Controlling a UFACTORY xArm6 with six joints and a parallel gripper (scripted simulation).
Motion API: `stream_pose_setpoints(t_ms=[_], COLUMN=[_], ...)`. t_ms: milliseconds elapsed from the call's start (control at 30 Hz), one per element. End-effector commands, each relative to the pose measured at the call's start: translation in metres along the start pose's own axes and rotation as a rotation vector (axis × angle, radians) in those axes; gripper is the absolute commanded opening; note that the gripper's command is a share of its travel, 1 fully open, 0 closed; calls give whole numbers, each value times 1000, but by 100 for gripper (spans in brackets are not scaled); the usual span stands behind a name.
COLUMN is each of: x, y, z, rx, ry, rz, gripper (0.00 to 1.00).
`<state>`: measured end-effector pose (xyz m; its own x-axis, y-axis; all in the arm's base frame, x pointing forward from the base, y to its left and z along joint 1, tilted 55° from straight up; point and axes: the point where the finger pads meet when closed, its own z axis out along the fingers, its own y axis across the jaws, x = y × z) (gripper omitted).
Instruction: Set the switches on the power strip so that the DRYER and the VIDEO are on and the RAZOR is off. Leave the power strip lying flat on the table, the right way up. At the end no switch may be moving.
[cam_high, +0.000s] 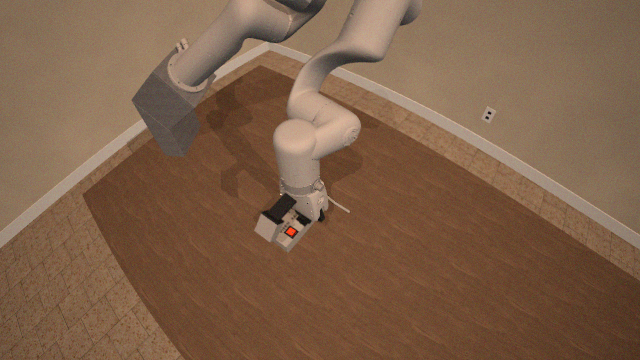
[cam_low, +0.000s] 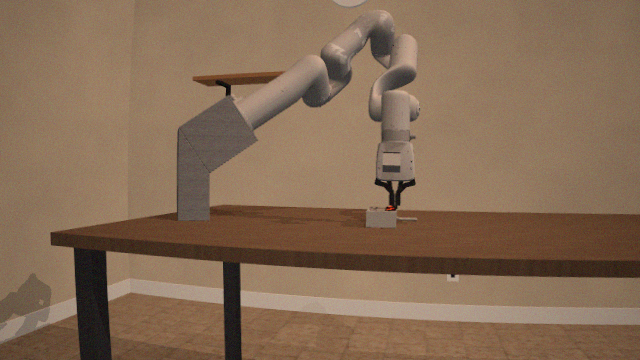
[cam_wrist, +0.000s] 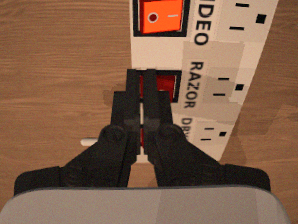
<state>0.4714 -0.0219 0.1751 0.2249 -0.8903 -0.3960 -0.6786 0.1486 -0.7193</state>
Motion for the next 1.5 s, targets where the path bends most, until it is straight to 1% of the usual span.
stream_pose_setpoints(t_ms=[0, 233, 300, 433, 567, 1267, 1300, 1467], x=[0, 0, 0, 0, 0, 0, 0, 0], y=[1, 1, 1, 1, 1, 1, 1, 0], z=[-2, -20, -20, -31, -38, -39, -39, -41], rx=[-1, -1, -1, -1, -1, -1, -1, -1], ry=[-1, 0, 0, -1, -1, 0, 0, -1], rz=[0, 0, 0, 0, 0, 0, 0, 0], gripper=[0, 0, 0, 0, 0, 0, 100, 100])
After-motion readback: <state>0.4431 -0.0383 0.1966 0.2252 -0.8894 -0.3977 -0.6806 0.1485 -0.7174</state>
